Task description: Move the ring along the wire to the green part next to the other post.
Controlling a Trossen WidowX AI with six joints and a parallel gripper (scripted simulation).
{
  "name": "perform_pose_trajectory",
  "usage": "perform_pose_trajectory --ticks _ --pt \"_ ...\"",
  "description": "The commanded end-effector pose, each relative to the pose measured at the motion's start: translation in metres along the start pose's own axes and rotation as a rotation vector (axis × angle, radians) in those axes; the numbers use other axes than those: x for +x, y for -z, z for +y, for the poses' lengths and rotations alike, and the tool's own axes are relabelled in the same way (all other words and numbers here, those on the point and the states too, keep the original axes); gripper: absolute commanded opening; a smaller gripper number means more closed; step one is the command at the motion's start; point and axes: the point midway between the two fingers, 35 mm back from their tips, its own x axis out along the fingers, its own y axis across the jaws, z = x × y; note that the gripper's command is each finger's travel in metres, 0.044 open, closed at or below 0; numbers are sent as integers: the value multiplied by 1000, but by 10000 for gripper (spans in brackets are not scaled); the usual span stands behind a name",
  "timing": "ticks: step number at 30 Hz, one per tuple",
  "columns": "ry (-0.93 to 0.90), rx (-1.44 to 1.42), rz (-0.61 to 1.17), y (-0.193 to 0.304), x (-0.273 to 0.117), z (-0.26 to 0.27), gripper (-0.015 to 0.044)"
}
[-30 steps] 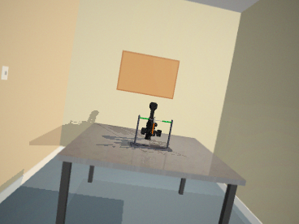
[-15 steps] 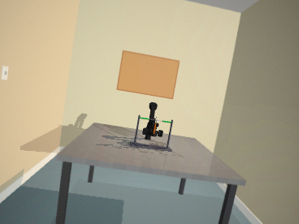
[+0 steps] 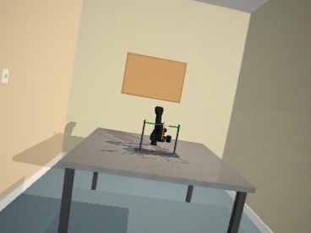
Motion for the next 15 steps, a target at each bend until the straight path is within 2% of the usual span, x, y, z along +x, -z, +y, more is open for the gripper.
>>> perform_pose_trajectory --ticks 1,15 --pt "4 4 0 0 0 4 -150" --pt "3 6 1 0 0 18 -150"
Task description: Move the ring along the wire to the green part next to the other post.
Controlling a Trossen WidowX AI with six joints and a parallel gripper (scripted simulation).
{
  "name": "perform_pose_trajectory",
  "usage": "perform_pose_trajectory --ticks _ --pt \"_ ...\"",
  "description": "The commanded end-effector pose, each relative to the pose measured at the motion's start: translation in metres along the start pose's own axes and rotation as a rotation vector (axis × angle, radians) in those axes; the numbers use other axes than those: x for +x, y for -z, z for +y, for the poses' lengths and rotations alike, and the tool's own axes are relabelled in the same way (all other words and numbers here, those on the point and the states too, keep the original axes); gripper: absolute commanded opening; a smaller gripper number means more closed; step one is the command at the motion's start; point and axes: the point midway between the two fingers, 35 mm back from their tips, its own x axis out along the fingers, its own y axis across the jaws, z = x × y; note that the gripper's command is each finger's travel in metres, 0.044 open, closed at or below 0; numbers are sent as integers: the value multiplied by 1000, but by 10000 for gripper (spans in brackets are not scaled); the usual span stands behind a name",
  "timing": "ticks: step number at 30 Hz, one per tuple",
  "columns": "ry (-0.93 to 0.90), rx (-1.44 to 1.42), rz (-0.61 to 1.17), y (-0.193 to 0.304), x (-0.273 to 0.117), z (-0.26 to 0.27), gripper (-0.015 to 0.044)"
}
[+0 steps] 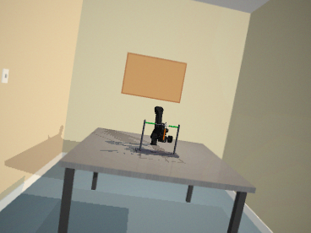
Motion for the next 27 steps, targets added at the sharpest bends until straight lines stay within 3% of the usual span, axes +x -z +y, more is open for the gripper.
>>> perform_pose_trajectory --ticks 1,27 --pt "4 5 -1 0 0 4 -150" --pt "1 7 1 -1 1 30 -150"
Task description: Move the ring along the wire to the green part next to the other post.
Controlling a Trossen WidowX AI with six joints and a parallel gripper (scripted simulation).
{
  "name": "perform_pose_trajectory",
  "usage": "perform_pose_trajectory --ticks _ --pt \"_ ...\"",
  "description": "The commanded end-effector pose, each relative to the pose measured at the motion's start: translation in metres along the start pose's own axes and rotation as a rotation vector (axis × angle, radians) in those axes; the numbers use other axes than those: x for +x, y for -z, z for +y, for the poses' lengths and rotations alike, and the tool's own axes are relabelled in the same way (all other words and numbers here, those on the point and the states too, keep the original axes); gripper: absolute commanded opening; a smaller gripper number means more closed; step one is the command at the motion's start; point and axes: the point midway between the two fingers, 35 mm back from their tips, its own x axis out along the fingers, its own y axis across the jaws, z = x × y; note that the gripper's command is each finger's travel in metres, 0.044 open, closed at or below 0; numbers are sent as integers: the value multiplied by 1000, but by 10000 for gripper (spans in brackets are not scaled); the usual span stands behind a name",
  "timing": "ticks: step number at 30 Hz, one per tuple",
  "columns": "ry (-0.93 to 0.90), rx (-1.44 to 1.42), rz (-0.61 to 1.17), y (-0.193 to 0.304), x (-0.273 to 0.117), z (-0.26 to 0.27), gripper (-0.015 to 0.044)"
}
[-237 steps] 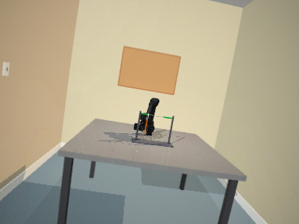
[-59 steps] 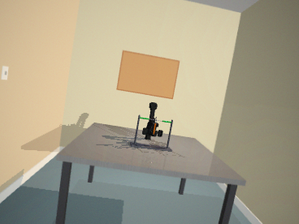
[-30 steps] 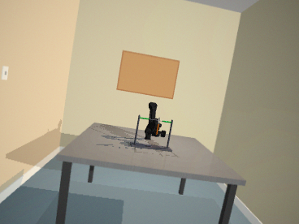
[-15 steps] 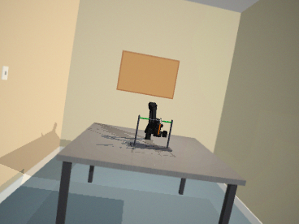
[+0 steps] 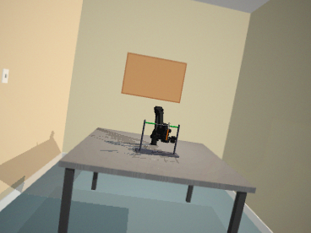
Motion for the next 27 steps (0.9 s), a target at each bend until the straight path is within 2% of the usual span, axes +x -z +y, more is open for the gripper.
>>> perform_pose_trajectory --ticks 1,11,21,27 --pt "4 5 -1 -1 0 4 -150" --pt "3 6 8 -1 -1 12 -150" --pt "1 9 134 1 -16 21 -150" --pt "0 9 144 6 -16 21 -150"
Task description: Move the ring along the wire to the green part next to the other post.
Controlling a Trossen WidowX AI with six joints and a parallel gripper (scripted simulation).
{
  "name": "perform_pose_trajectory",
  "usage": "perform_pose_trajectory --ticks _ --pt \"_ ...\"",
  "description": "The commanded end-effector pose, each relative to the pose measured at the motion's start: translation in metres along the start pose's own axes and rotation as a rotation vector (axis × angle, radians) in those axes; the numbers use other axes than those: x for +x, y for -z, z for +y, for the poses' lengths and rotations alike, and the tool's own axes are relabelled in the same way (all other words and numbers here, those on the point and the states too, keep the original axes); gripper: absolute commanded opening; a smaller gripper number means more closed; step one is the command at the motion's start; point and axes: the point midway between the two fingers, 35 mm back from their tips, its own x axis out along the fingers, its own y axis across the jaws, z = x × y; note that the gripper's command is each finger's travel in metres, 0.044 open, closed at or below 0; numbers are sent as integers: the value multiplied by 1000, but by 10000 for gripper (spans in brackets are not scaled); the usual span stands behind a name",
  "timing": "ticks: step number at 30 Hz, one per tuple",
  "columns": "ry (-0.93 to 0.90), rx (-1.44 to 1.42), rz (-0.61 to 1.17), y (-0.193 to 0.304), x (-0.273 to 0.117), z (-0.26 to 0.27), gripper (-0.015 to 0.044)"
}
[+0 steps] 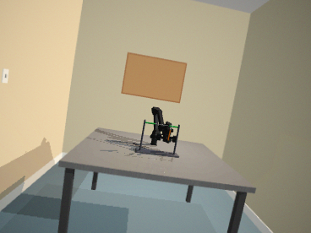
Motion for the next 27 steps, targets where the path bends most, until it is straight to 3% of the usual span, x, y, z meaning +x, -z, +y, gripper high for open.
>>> perform_pose_trajectory --ticks 1,27 --pt "5 5 13 3 -1 0 -150" --pt "5 4 40 16 -1 2 -150"
